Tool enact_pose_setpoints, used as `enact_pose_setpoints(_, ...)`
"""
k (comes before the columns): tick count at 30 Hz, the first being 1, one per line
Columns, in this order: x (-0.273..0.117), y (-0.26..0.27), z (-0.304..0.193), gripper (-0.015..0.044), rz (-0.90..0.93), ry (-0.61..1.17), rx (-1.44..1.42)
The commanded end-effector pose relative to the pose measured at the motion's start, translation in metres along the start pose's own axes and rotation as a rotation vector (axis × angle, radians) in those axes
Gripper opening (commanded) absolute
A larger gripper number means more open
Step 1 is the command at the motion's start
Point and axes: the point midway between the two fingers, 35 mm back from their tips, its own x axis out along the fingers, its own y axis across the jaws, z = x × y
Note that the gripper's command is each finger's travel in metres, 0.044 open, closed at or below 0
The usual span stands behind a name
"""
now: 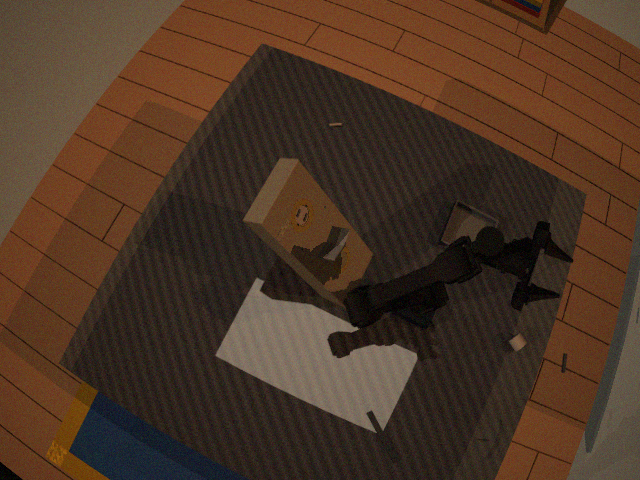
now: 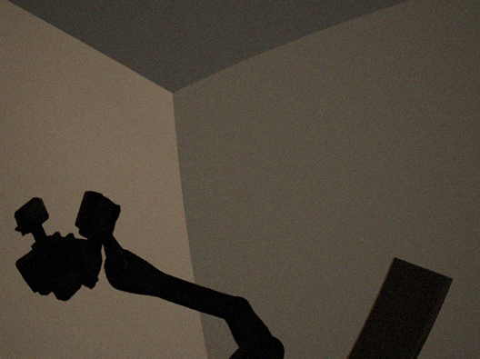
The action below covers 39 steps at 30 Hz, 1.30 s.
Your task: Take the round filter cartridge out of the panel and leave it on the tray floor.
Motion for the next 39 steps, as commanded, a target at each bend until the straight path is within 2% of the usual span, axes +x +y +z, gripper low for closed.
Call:
enact_pose_setpoints(1, 0.0, -0.001, 0.002, 0.0374, -0.005, -0.009, 0.013)
enact_pose_setpoints(6, -0.006, -0.032, 0.052, 0.0242, -0.107, -0.276, 0.356)
enact_pose_setpoints(11, -0.035, -0.069, 0.105, 0.0111, -0.126, -0.627, 0.725)
enact_pose_setpoints(16, -0.086, -0.103, 0.147, 0.0105, -0.027, -1.006, 1.041)
enact_pose_setpoints(19, -0.124, -0.119, 0.164, 0.0105, 0.093, -1.233, 1.191)
enact_pose_setpoints(25, -0.191, -0.134, 0.178, 0.0105, 0.364, -1.562, 1.345)
enact_pose_setpoints(33, -0.287, -0.135, 0.174, 0.0105, 0.885, -1.912, 1.373)
enact_pose_setpoints(39, -0.357, -0.118, 0.152, 0.0105, 1.358, -2.046, 1.236)
